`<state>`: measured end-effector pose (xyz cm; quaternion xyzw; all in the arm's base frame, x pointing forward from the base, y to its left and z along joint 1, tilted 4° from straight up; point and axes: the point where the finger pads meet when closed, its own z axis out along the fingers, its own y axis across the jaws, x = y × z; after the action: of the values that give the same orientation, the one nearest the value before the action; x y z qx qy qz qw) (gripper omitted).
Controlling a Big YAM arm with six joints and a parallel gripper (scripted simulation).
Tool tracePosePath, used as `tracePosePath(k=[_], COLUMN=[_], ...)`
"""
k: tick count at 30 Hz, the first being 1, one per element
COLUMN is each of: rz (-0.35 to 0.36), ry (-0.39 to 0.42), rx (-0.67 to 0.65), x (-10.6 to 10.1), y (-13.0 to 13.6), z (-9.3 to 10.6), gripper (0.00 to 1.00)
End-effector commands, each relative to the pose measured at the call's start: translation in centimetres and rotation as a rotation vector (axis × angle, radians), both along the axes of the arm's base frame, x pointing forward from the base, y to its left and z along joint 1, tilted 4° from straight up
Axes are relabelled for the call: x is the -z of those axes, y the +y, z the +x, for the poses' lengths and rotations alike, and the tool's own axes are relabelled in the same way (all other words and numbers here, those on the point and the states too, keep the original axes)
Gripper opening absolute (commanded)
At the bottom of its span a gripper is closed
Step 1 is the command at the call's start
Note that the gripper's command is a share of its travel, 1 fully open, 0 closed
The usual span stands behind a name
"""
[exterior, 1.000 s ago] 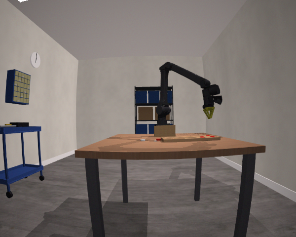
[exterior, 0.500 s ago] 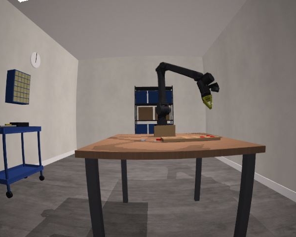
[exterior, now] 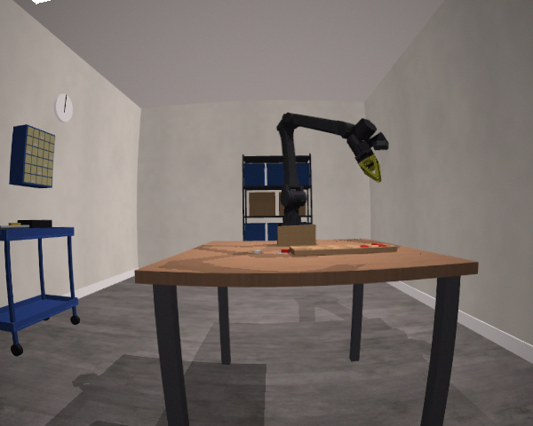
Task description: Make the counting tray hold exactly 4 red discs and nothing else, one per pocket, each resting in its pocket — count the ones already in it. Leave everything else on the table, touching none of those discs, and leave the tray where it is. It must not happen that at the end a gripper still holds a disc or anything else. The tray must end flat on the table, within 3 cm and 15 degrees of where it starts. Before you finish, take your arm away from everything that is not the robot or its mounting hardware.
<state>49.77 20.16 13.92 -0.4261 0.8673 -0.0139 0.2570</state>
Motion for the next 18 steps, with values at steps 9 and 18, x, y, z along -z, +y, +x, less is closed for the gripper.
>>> tracePosePath(k=[9,18], rz=[0.136,0.129], ry=[-0.209,-0.183], rx=[0.154,0.132], x=[-8.4,-7.0], y=[-2.8,-1.4], z=[3.9,4.0], gripper=[0.44,0.44])
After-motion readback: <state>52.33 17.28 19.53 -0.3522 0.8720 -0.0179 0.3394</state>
